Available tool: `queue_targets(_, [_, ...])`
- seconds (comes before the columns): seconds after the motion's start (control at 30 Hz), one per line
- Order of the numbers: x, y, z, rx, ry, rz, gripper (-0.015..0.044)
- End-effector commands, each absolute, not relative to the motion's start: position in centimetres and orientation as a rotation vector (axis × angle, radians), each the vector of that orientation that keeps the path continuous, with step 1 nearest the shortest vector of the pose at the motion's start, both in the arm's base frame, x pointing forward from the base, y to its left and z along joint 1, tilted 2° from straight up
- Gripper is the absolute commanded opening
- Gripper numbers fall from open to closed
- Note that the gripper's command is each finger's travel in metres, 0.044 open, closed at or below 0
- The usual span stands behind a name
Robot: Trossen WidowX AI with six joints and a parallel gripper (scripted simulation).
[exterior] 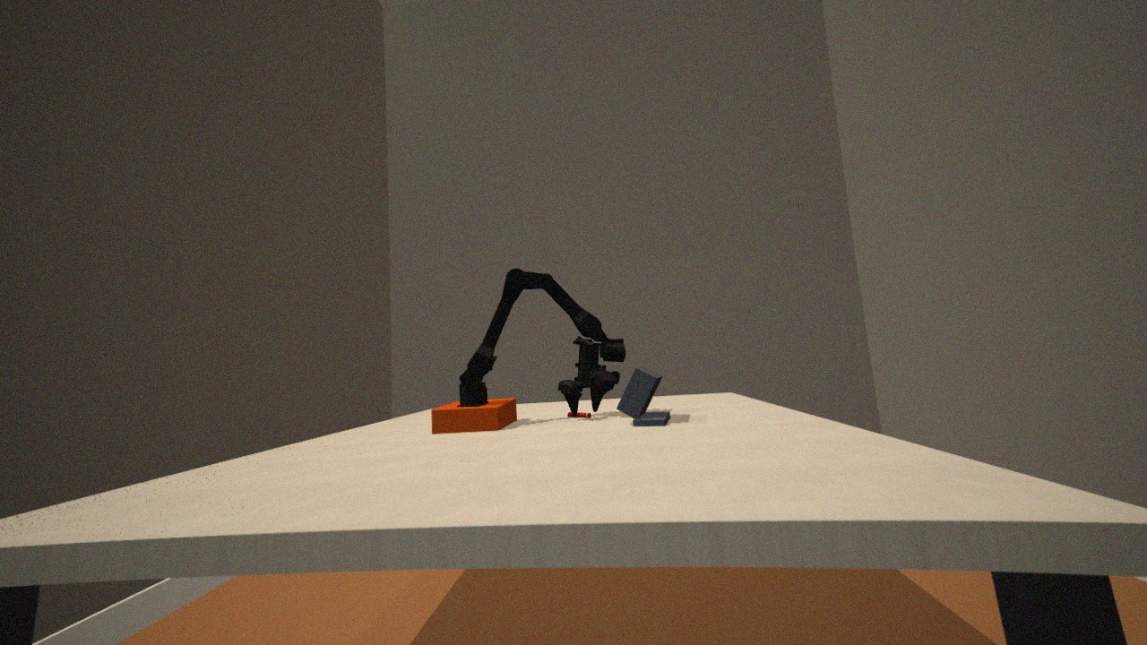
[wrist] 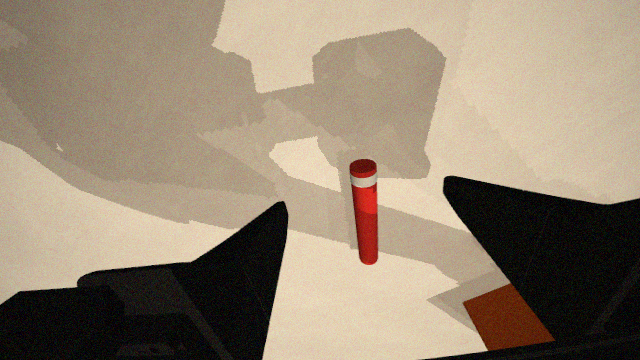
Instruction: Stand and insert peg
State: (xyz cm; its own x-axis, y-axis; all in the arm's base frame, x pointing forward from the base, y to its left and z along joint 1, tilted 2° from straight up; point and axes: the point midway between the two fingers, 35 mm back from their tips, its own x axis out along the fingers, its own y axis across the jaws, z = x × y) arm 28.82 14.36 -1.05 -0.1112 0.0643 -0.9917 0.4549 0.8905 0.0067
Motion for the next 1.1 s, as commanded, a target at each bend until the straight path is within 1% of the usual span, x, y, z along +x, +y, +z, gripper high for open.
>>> queue_targets(0.0, [28.77, 14.25, -1.54, 0.399, 1.664, -0.348, 0.0414])
queue_targets(0.37, [28.77, 14.25, -1.54, 0.399, 1.664, -0.348, 0.0125])
queue_targets(0.4, [28.77, 14.25, -1.54, 0.399, 1.664, -0.348, 0.011])
queue_targets(0.73, [28.77, 14.25, -1.54, 0.399, 1.664, -0.348, 0.011])
queue_targets(1.0, [28.77, 14.25, -1.54, 0.399, 1.664, -0.348, 0.0057])
queue_targets(1.07, [28.77, 14.25, -1.54, 0.399, 1.664, -0.348, 0.0051])
